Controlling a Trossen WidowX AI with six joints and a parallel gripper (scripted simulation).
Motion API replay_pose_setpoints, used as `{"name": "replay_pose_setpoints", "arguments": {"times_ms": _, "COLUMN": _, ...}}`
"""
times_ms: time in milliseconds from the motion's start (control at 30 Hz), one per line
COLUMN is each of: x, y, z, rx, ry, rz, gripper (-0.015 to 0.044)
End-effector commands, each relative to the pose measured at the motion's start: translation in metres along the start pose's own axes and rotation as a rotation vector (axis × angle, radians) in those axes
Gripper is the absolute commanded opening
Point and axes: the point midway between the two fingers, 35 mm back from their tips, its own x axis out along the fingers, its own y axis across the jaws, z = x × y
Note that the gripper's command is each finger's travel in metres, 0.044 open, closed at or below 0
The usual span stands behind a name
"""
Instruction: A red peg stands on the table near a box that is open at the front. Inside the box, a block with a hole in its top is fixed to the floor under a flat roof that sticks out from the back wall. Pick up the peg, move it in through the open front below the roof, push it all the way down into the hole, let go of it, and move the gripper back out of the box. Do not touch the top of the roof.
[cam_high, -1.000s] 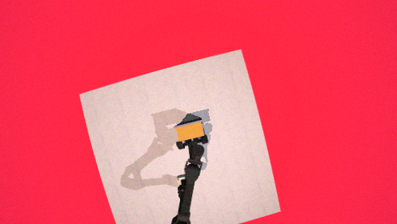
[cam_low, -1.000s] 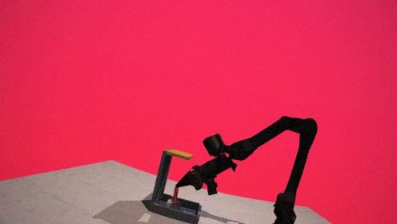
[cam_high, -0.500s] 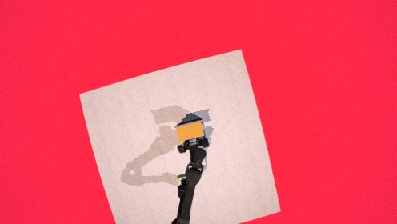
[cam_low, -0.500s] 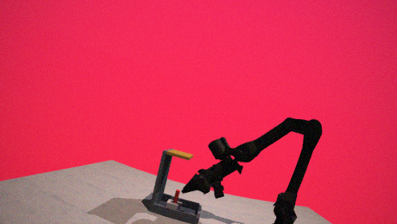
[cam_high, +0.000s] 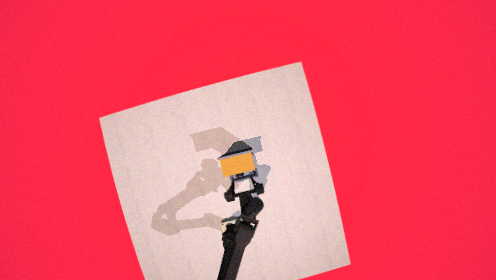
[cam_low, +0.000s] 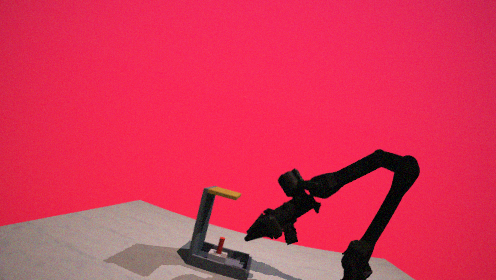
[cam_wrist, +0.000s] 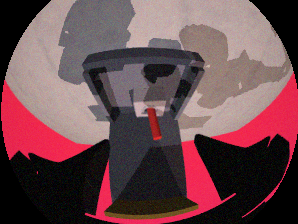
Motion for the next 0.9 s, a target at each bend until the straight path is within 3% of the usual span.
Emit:
{"name": "replay_pose_setpoints", "arguments": {"times_ms": 0, "x": -0.015, "y": 0.000, "z": 0.002, "rx": -0.008, "ry": 0.004, "rz": -0.001, "gripper": 0.0440}}
{"name": "replay_pose_setpoints", "arguments": {"times_ms": 367, "x": -0.054, "y": -0.005, "z": 0.012, "rx": -0.007, "ry": 0.005, "rz": -0.001, "gripper": 0.0440}}
{"name": "replay_pose_setpoints", "arguments": {"times_ms": 867, "x": -0.054, "y": -0.005, "z": 0.012, "rx": -0.007, "ry": 0.005, "rz": -0.001, "gripper": 0.0440}}
